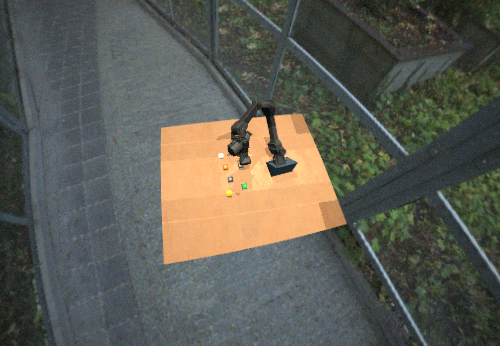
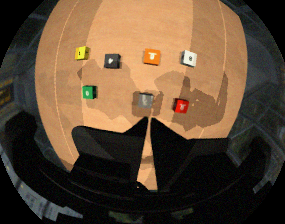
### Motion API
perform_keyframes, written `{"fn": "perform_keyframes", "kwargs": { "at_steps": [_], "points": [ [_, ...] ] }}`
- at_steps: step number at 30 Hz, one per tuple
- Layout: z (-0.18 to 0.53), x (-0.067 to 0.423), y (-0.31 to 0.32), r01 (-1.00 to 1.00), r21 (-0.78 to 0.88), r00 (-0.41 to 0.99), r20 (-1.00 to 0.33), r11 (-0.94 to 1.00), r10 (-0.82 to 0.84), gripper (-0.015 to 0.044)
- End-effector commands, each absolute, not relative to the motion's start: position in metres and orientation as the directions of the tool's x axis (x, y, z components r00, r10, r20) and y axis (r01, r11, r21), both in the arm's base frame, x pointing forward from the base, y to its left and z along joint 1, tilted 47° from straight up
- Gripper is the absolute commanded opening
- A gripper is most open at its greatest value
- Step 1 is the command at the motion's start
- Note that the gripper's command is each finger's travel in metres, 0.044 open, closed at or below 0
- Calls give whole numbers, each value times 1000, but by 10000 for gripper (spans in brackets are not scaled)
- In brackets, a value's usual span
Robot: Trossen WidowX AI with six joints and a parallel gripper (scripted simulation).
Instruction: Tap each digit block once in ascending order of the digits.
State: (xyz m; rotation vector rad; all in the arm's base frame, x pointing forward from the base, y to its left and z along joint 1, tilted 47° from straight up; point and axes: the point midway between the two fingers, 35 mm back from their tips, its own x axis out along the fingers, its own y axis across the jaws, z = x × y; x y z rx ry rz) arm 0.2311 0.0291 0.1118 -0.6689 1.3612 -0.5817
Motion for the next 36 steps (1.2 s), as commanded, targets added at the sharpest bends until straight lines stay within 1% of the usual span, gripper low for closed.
{"fn": "perform_keyframes", "kwargs": {
  "at_steps": [1,9,12,19,26,36],
  "points": [
    [119,237,32,-2,-723,120,-686,690,-718,20],
    [174,316,-2,0,-720,125,-688,694,-715,20],
    [192,335,-20,3,-727,125,-681,687,-721,20],
    [192,337,-23,4,-727,125,-681,687,-722,20],
    [141,346,-78,5,-729,126,-678,684,-724,20],
    [136,347,-84,6,-729,126,-678,684,-724,20]
  ]
}}
